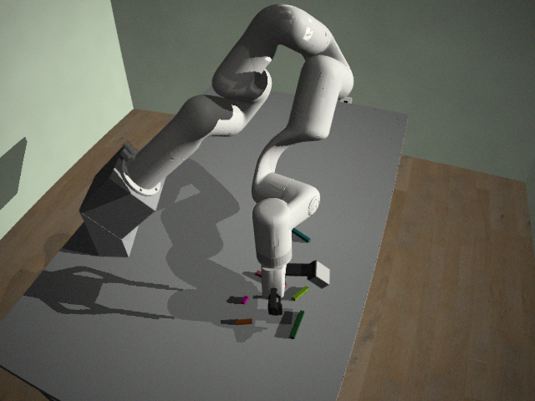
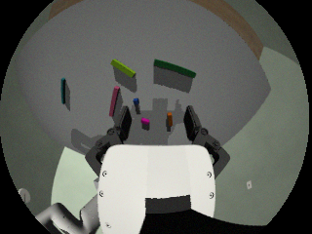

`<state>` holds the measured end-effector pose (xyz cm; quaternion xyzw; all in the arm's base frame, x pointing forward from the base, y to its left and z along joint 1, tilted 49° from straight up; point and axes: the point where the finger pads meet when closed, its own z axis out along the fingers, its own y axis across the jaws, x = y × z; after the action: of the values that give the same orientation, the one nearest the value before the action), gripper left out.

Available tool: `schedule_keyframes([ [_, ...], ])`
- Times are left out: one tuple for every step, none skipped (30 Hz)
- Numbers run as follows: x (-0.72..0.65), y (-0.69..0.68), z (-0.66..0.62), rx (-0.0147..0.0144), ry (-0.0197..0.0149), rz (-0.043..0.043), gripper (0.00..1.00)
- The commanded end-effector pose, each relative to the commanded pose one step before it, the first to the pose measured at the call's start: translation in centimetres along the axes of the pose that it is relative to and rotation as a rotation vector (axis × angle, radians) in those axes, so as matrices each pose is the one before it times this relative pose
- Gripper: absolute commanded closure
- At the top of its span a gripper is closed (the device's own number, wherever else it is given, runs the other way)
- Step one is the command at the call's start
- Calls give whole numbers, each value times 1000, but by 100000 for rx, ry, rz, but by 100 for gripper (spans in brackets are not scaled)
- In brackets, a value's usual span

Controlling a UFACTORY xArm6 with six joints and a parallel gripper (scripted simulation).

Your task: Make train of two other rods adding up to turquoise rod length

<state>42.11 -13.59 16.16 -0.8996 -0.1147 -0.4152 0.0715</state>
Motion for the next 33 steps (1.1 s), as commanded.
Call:
schedule_keyframes([
  [-61,462,-58,707,-1602,16579,0],
  [-11,67,-3,6,-1,2522,0],
  [-9,67,-3,6,-1,2543,0],
  [-8,67,-3,6,-1,2529,0],
  [-4,51,-2,5,-1,1901,0],
  [-2,33,-1,3,0,1249,0],
  [-1,19,-1,2,0,701,0],
  [0,8,0,1,0,292,0],
  [0,2,0,0,0,59,0],
  [0,0,0,0,0,4,0],
  [0,0,0,0,0,0,0],
  [0,0,0,0,0,0,0],
  [0,0,0,0,0,0,0],
  [0,0,0,0,0,0,0],
  [0,0,0,0,0,0,0],
  [0,0,0,0,0,0,0],
  [0,0,0,0,0,0,0],
  [0,0,0,0,0,0,0],
  [0,0,0,0,0,0,0],
  [0,0,0,0,0,0,0],
  [0,0,0,0,0,0,0],
  [0,0,0,0,0,0,0],
  [0,0,0,0,0,0,0],
  [0,0,0,0,0,0,0],
  [0,0,0,0,0,0,0],
  [0,0,0,0,0,0,0],
  [0,0,0,0,0,0,0],
  [0,0,0,0,0,0,0],
  [0,0,0,0,0,0,0],
  [0,0,0,0,0,0,0],
  [0,0,0,0,0,0,0],
  [0,0,0,0,0,0,0],
  [0,0,0,0,0,0,0],
])
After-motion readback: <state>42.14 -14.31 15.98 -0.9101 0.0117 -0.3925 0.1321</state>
